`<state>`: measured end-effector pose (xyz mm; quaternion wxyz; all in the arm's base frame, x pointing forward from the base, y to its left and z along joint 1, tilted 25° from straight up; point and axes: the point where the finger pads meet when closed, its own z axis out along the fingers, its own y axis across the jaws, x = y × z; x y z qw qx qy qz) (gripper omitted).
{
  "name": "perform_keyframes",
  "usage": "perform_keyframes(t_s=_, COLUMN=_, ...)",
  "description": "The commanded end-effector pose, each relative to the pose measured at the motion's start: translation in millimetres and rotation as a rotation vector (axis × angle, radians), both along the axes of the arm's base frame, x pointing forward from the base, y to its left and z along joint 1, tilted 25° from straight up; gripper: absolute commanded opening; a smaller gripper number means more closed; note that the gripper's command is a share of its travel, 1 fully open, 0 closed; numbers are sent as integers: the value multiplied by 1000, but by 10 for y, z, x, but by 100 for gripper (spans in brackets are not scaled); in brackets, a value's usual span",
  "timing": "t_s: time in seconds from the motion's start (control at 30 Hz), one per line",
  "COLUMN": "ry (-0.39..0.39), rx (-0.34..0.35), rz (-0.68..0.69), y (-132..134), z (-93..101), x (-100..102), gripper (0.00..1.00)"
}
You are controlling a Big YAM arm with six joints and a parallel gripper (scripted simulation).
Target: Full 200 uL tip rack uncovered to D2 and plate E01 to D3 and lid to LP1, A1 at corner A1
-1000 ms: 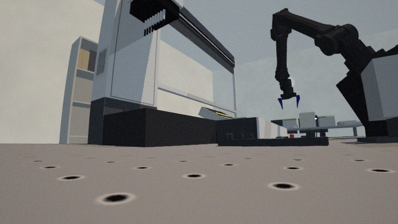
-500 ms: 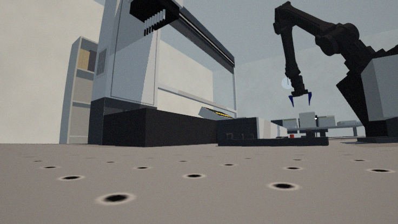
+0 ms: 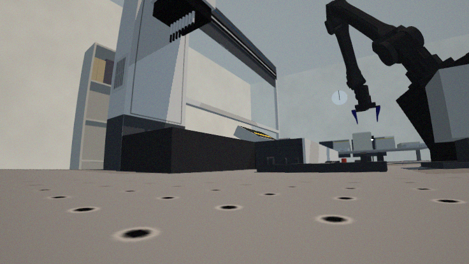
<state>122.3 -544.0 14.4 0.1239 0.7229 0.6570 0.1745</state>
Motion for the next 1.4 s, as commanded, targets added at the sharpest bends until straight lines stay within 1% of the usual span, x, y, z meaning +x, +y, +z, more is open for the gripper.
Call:
perform_keyframes(t_s=0.0, ry=-7, rx=-68, rz=6, y=-68, z=174, x=-161, gripper=100)
perform_keyframes(t_s=0.43, ry=2, rx=-66, rz=7, y=238, z=-81, x=-695, gripper=100)
perform_keyframes(t_s=0.5, ry=2, rx=-66, rz=7, y=238, z=-81, x=-695, gripper=100)
perform_keyframes(t_s=0.53, ry=1, rx=-59, rz=7, y=270, z=-133, x=-733, gripper=100)
perform_keyframes(t_s=0.57, ry=2, rx=-66, rz=7, y=285, z=-119, x=-775, gripper=100)
perform_keyframes(t_s=0.63, ry=3, rx=-65, rz=8, y=332, z=-157, x=-858, gripper=100)
perform_keyframes(t_s=0.73, ry=4, rx=-54, rz=8, y=418, z=-265, x=-980, gripper=100)
perform_keyframes(t_s=0.87, ry=5, rx=-55, rz=8, y=512, z=-335, x=-1143, gripper=100)
perform_keyframes(t_s=1.0, ry=5, rx=-44, rz=8, y=623, z=-454, x=-1304, gripper=100)
perform_keyframes(t_s=1.07, ry=5, rx=-44, rz=8, y=623, z=-454, x=-1304, gripper=100)
perform_keyframes(t_s=1.2, ry=3, rx=-26, rz=9, y=749, z=-607, x=-1461, gripper=100)
perform_keyframes(t_s=1.37, ry=6, rx=-37, rz=9, y=849, z=-645, x=-1668, gripper=100)
